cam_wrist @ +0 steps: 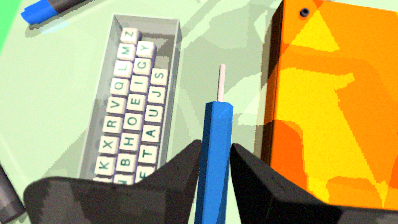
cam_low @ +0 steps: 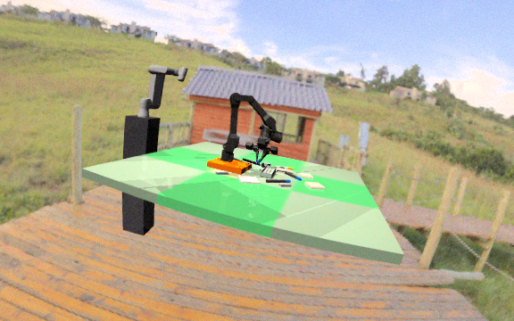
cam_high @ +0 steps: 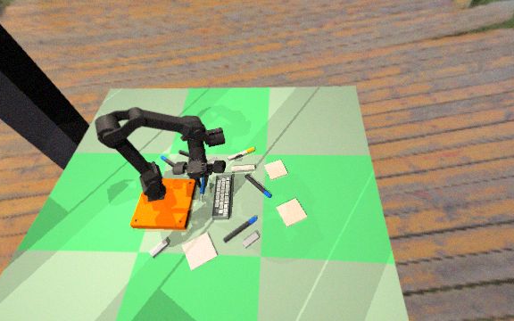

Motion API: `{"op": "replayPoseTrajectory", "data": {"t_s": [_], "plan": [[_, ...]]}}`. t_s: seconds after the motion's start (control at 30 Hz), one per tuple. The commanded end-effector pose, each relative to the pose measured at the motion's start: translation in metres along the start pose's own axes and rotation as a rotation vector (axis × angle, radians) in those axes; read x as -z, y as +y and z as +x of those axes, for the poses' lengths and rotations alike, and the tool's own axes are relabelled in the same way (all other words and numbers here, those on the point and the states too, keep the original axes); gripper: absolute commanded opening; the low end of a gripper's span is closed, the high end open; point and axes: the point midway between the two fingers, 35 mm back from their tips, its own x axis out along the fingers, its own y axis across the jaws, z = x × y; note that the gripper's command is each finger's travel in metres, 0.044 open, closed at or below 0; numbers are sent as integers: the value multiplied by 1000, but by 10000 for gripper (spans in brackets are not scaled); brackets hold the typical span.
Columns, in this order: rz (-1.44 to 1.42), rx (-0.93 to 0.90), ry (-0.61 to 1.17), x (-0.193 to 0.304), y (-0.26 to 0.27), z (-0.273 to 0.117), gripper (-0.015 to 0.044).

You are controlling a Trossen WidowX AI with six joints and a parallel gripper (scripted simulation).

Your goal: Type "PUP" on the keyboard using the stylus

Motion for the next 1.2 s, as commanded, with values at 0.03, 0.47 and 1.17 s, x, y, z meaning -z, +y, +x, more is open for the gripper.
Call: {"op": "replayPoseTrajectory", "data": {"t_s": [0.03, 0.47, 1.17], "plan": [[-9, 18, 14, 0, -1, 1, 0], [-142, 294, 352, 11, -7, 1, 0], [-168, 336, 1082, 11, 27, -27, 0]]}}
